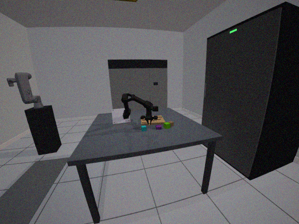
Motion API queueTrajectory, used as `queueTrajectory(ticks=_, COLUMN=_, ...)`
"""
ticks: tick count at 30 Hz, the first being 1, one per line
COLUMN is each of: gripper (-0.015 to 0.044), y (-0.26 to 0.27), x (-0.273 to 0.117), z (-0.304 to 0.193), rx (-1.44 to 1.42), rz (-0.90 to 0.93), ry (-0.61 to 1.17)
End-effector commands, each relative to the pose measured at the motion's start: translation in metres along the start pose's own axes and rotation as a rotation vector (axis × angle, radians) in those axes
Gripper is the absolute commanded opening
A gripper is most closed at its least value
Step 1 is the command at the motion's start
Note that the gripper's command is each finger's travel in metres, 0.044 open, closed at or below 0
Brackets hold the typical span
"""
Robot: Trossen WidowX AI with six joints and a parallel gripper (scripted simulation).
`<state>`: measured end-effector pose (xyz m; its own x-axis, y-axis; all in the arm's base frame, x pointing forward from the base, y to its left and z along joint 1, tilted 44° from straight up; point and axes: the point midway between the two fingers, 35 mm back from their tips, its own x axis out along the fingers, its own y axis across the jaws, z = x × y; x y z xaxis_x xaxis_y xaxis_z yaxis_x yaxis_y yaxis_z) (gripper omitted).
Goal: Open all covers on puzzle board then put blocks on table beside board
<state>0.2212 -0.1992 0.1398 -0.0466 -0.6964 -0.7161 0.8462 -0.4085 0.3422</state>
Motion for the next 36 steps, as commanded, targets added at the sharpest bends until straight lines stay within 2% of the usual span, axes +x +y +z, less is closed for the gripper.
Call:
queueTrajectory(ticks=1, gripper=0.0080, y=-0.001, x=0.007, z=0.000, rx=-0.006, rz=-0.002, ry=0.003)
queueTrajectory(ticks=16, gripper=0.0080, y=-0.004, x=0.028, z=0.003, rx=-0.007, rz=0.002, ry=-0.004)
queueTrajectory(ticks=30, gripper=0.0440, y=-0.003, x=0.023, z=0.003, rx=-0.002, rz=0.002, ry=-0.007)
queueTrajectory(ticks=36, gripper=0.0440, y=-0.002, x=0.005, z=0.001, rx=-0.002, rz=0.000, ry=-0.002)
